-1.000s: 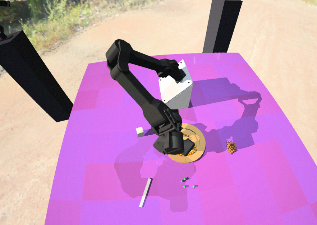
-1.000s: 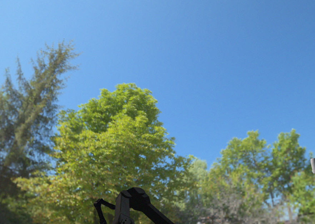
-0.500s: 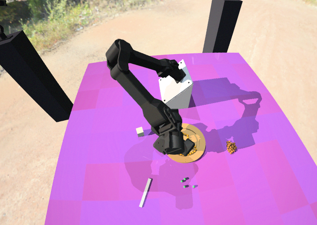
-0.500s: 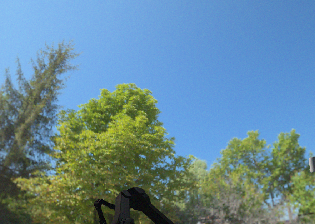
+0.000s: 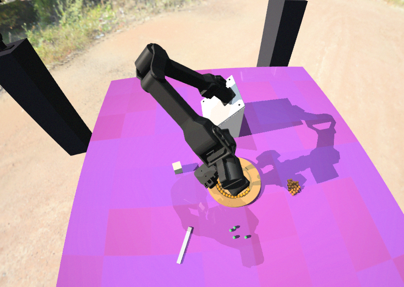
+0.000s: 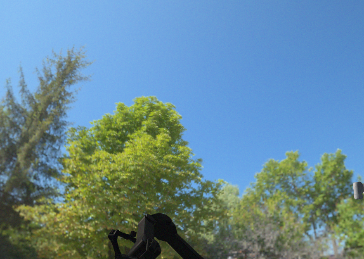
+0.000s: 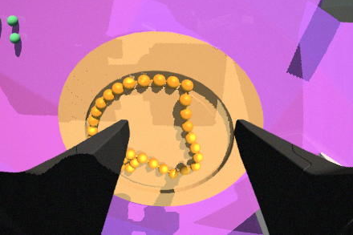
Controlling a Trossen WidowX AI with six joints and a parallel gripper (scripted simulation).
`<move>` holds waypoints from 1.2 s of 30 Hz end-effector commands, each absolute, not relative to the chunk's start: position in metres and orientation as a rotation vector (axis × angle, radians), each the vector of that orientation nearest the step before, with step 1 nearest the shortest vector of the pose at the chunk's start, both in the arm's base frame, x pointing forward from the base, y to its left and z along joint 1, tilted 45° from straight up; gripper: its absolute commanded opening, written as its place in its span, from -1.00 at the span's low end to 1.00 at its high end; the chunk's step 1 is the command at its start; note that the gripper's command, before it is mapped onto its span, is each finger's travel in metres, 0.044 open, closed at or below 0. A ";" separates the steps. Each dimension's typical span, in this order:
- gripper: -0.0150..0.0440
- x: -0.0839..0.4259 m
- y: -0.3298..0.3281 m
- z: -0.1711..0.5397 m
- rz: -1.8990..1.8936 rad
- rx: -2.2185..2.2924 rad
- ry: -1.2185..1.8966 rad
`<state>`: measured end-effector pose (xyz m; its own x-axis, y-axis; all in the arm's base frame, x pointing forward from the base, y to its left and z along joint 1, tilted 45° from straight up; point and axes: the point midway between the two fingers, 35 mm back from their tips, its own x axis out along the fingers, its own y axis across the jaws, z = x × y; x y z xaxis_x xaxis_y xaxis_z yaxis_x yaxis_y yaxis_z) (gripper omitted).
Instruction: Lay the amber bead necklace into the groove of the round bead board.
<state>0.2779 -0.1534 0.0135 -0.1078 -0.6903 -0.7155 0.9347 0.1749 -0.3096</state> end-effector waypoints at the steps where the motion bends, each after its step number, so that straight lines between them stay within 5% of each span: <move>1: -0.07 0.276 -0.154 0.015 -1.440 0.357 0.906; 36: -0.17 0.273 -0.181 -0.011 -1.439 0.361 0.899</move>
